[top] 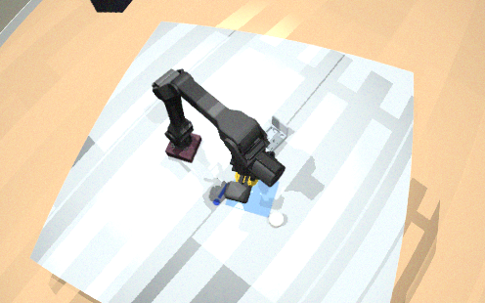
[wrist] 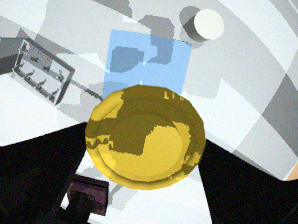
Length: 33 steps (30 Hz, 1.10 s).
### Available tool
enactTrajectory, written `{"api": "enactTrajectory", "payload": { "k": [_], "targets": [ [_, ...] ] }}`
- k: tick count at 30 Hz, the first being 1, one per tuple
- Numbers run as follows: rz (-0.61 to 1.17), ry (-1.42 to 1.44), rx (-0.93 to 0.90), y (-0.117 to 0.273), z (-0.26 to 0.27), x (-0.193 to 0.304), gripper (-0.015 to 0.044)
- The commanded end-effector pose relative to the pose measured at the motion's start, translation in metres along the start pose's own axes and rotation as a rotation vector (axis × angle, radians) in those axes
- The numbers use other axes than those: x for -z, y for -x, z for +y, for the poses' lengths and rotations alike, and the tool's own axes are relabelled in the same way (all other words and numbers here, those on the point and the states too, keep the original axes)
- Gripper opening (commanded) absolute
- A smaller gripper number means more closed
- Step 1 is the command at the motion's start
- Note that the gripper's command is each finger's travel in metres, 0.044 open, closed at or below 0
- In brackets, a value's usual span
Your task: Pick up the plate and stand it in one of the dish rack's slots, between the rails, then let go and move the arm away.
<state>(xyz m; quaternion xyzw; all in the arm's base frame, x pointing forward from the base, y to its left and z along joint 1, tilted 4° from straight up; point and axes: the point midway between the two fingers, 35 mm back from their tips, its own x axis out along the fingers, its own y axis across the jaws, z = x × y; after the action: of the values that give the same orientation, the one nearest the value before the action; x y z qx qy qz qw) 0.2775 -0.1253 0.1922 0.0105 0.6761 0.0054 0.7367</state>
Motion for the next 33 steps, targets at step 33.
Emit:
{"api": "enactTrajectory", "payload": {
  "k": [33],
  "targets": [
    [0.093, -0.268, -0.117, -0.016, 0.115, 0.046, 0.0000]
  ]
}}
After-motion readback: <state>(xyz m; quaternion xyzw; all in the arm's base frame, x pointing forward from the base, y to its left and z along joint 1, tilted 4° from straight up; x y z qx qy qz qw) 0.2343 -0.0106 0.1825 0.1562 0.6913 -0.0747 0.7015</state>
